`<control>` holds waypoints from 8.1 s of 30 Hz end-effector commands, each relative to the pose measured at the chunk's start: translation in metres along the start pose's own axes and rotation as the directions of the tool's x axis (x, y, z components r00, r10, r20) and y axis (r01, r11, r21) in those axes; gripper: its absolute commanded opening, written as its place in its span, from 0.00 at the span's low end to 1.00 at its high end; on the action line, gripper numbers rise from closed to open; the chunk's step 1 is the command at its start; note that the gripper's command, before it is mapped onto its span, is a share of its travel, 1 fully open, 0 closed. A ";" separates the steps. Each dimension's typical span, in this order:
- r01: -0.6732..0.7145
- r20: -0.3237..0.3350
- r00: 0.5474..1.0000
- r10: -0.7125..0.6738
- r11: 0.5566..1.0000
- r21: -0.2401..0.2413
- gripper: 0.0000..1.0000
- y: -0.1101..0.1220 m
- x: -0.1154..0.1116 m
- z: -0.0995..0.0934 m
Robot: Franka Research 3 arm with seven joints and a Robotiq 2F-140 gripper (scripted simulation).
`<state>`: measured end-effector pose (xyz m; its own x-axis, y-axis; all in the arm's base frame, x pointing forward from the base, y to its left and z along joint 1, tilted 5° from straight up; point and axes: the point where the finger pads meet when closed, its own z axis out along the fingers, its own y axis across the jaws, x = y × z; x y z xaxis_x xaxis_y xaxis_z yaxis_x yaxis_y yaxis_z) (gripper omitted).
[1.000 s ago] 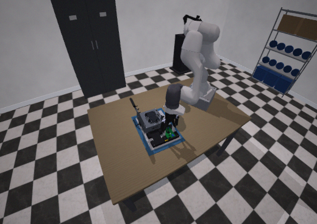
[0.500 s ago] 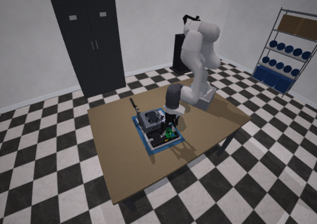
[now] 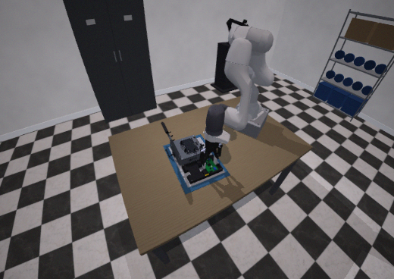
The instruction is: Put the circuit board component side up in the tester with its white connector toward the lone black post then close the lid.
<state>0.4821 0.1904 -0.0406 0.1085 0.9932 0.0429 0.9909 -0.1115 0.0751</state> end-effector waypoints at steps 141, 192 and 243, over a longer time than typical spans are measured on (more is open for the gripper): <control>0.005 -0.001 1.000 -0.005 1.000 -0.002 0.46 0.001 0.000 -0.100; -0.033 -0.001 0.999 0.033 0.999 -0.002 0.46 0.001 0.000 -0.100; -0.547 -0.002 0.837 0.547 0.837 -0.001 0.46 0.001 0.000 -0.100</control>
<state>0.4756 0.1873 0.0588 0.5269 0.8458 0.0829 0.8463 -0.5312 0.0398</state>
